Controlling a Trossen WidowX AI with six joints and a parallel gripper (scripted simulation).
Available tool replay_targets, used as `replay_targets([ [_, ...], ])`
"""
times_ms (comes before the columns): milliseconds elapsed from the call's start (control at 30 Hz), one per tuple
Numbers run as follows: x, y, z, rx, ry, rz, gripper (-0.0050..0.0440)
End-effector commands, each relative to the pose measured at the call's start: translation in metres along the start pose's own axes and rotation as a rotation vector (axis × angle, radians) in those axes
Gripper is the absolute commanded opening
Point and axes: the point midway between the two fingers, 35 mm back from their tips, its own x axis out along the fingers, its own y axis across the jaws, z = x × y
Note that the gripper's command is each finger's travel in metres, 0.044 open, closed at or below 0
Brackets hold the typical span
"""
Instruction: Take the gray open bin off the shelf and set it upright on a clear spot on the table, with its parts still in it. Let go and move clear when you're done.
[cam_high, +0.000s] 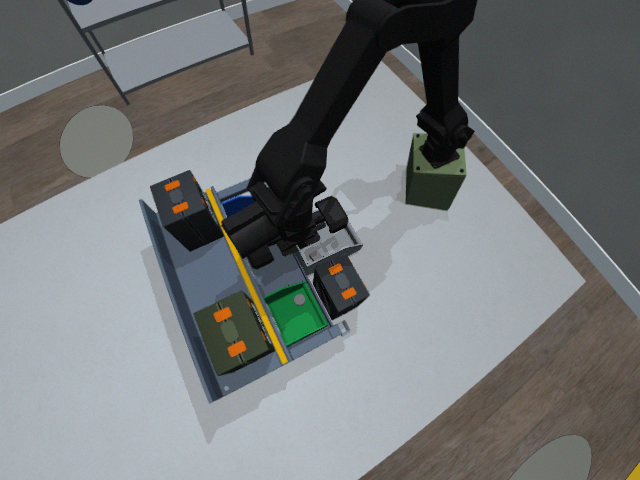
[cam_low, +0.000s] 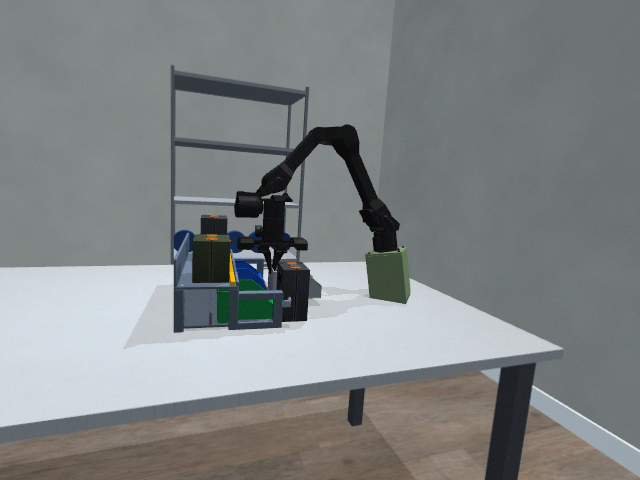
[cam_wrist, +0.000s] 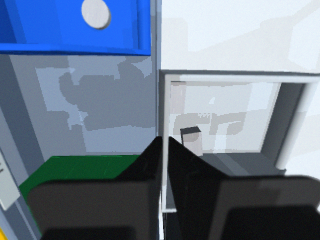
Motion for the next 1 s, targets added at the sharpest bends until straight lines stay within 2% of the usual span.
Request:
replay_targets([
  [0, -0.0158, 0.006, 0.0002, 0.002, 0.009, 0.032, 0.0],
  [967, -0.0172, 0.007, -0.0001, 0.002, 0.009, 0.032, 0.0],
])
